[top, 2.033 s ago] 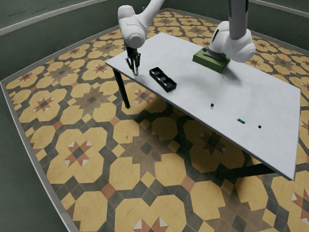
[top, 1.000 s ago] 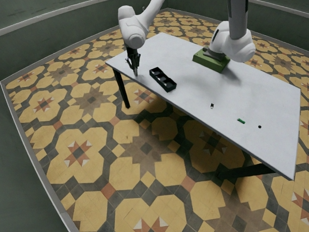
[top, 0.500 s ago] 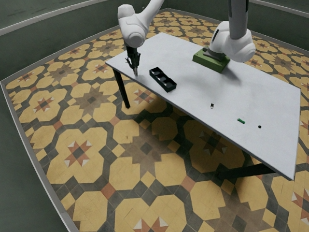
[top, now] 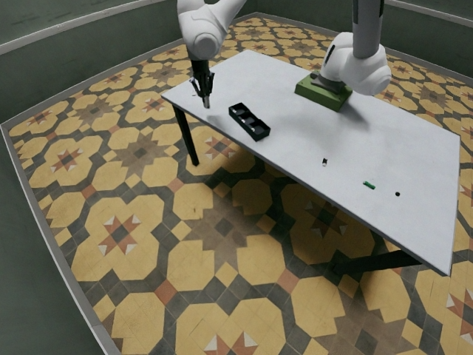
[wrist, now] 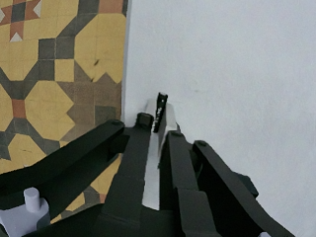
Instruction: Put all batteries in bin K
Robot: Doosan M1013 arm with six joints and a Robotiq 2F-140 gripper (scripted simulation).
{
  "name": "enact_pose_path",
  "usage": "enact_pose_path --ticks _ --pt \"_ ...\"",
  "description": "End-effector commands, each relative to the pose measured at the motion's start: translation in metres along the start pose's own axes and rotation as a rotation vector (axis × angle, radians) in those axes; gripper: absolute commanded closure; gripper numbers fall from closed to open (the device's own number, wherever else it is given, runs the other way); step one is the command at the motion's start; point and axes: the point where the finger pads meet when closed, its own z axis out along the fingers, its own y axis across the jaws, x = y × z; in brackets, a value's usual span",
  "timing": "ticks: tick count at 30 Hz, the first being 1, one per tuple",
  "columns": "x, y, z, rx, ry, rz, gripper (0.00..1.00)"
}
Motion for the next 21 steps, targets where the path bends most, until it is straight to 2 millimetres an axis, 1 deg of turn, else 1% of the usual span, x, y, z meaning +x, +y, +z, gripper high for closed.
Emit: enact_pose_path --ticks 1,2,14,16,17,21 --pt "0.000 -0.001 -0.008 0.001 0.000 0.000 0.88" --pt "0.000 0.000 -0.012 0.001 0.000 0.000 0.88" --pt "0.000 -0.001 -0.012 0.001 0.000 0.000 0.88" --pt "0.000 0.000 -0.018 0.001 0.000 0.000 0.88" --pt "0.000 -0.001 -0.018 0.001 0.000 0.000 0.88" --pt "-0.022 0.008 -0.018 0.001 0.000 0.000 0.88"
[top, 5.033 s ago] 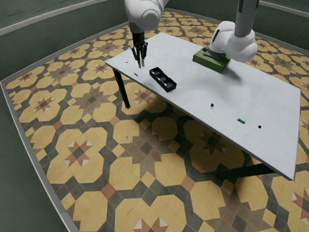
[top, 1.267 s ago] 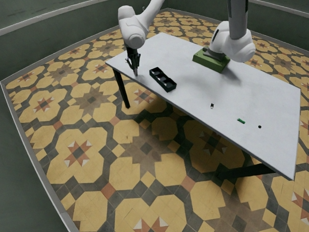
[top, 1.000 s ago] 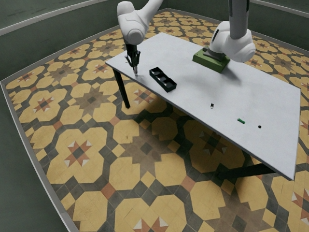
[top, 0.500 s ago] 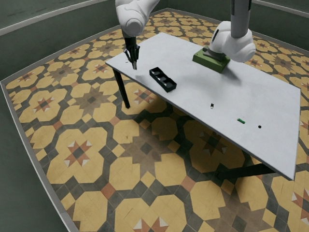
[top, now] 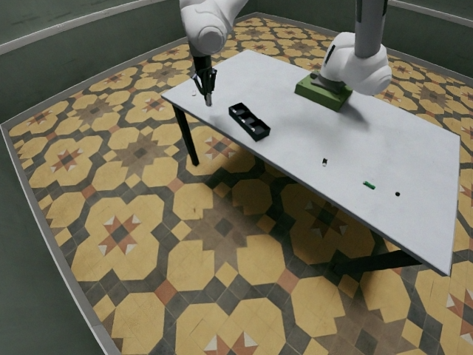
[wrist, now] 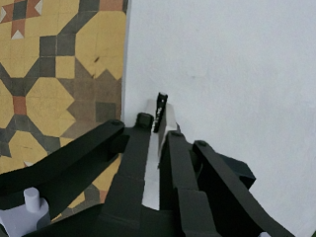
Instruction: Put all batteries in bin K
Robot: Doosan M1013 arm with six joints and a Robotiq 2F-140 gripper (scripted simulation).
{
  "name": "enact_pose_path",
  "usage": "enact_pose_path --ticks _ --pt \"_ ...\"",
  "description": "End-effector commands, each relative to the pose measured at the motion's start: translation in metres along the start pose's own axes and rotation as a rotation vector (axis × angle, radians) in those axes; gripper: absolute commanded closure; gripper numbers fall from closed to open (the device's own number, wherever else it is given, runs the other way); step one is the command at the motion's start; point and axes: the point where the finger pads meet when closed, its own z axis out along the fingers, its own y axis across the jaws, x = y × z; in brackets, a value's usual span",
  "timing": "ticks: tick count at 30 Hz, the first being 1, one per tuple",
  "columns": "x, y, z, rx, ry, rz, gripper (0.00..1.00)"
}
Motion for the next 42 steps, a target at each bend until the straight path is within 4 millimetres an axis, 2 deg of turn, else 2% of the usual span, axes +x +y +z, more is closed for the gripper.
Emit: enact_pose_path --ticks 1,3,18,20,35,37,39,42 --pt "-0.013 0.005 -0.001 0.002 0.000 0.000 0.88" --pt "-0.013 0.005 -0.001 0.002 0.000 0.000 0.88" --pt "-0.097 0.038 -0.001 0.002 0.000 0.000 0.88" --pt "-0.097 0.038 -0.001 0.002 0.000 0.000 0.88" --pt "-0.181 0.071 -0.001 0.002 0.000 0.000 0.88" --pt "-0.181 0.071 -0.001 0.002 0.000 0.000 0.88" --pt "-0.192 0.076 -0.001 0.002 0.000 0.000 0.88" --pt "-0.208 0.082 -0.001 0.002 0.000 0.122 0.88"
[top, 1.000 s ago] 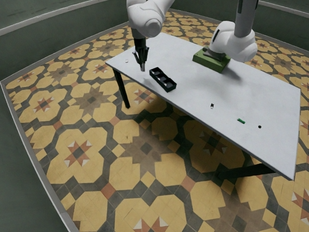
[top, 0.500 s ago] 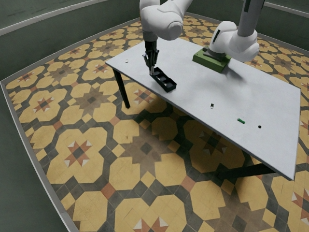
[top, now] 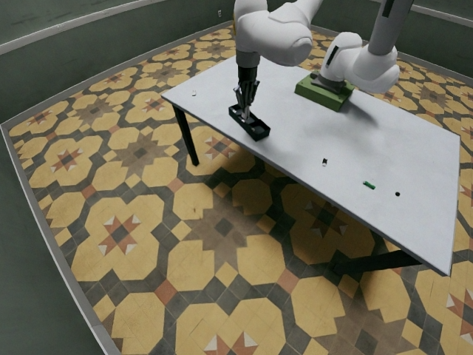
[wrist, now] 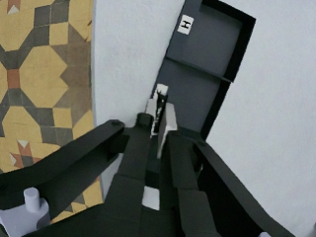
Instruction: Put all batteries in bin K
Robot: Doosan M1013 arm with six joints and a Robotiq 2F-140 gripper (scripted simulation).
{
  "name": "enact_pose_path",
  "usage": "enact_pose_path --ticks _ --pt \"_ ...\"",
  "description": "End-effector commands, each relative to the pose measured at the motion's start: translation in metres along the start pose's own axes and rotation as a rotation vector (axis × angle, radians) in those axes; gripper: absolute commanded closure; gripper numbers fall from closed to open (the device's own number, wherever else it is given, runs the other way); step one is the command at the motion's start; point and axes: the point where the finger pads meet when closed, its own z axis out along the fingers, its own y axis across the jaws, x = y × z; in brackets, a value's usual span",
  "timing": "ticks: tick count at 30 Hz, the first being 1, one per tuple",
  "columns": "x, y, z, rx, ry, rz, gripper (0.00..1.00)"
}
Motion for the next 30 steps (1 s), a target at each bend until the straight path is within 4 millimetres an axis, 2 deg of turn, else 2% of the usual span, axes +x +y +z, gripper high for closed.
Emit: enact_pose_path --ticks 1,10,14,30 --pt "-0.017 0.007 -0.001 0.002 0.002 0.081 0.88" --pt "-0.067 0.029 -0.001 0.002 0.002 0.081 0.88" --pt "-0.073 0.032 -0.001 0.002 0.002 0.081 0.88" --pt "-0.073 0.032 0.001 0.002 0.002 0.081 0.88"
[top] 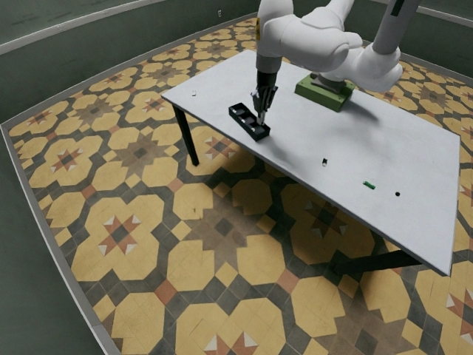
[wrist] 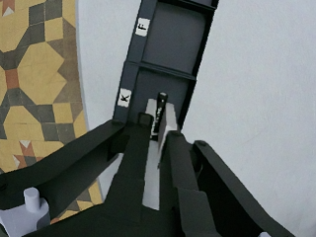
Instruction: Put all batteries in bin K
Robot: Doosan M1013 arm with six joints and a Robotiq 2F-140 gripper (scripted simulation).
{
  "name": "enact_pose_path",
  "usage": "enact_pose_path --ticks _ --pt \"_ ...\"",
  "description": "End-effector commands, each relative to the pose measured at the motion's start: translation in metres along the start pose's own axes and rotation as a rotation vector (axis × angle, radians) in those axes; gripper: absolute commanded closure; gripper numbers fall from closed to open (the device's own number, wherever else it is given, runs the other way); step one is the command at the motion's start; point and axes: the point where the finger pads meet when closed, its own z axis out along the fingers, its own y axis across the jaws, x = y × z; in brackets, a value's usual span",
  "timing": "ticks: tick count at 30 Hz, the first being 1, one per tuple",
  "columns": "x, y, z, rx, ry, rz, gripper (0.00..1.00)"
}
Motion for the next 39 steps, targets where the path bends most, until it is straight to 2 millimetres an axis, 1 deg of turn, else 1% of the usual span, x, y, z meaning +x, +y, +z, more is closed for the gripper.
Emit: enact_pose_path --ticks 1,14,16,27,38,39 --pt "0.000 0.000 0.003 0.001 0.000 0.000 0.88" --pt "0.000 0.000 0.029 0.001 0.000 0.000 0.88" --pt "0.000 0.000 0.029 0.001 0.000 0.000 0.88" --pt "0.000 0.000 0.051 0.001 0.000 0.000 0.88" --pt "0.000 -0.001 0.051 0.001 0.000 0.000 0.88" --pt "0.000 -0.001 0.051 0.001 0.000 0.000 0.77"
